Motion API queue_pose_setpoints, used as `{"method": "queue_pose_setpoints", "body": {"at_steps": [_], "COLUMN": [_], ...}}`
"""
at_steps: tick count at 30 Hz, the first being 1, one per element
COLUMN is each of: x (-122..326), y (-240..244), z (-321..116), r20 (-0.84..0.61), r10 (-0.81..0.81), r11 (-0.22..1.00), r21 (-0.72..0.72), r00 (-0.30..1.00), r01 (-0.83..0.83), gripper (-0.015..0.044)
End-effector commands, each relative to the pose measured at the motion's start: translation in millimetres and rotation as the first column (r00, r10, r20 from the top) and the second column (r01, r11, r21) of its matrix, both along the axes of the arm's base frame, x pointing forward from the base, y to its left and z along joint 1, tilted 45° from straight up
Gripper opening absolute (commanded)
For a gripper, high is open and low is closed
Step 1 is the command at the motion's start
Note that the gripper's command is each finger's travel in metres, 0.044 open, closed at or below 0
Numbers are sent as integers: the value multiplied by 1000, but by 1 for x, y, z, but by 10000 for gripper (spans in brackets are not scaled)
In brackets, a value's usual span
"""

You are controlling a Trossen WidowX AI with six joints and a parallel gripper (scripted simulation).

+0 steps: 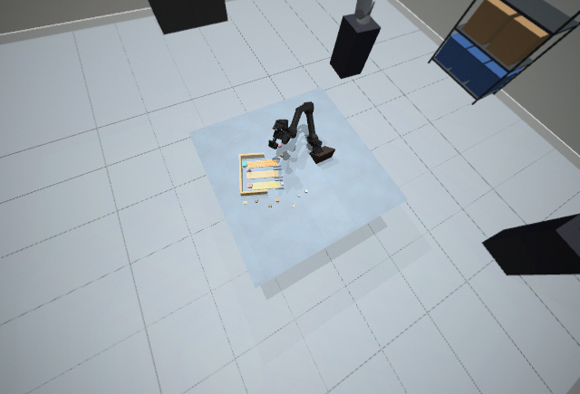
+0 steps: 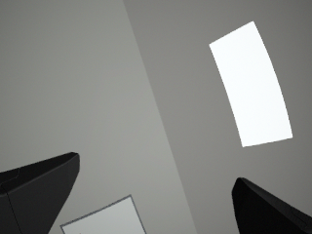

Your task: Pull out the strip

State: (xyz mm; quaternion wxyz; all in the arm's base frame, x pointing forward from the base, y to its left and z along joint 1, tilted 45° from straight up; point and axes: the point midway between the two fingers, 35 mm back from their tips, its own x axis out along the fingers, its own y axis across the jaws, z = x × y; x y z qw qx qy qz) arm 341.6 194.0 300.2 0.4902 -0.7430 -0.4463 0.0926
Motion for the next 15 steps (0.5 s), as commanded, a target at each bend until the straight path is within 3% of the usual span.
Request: {"method": "queue_pose_setpoints", "body": {"at_steps": [1,4,8,12,15], "x": [1,18,29,17,1], "y": [0,5,4,-7,-20], "z": [-1,-26,-79,-129,-153], "r20": [-24,-344,-746,-926,-967], "r10": [-4,-46,-80,-86,-90], "r11": [1000,983,879,679,514], "r21": [11,149,260,214,160], "r00": [1000,938,661,366,239], "r01": [4,103,399,702,843], "gripper": [400,400,400,400,400]}}
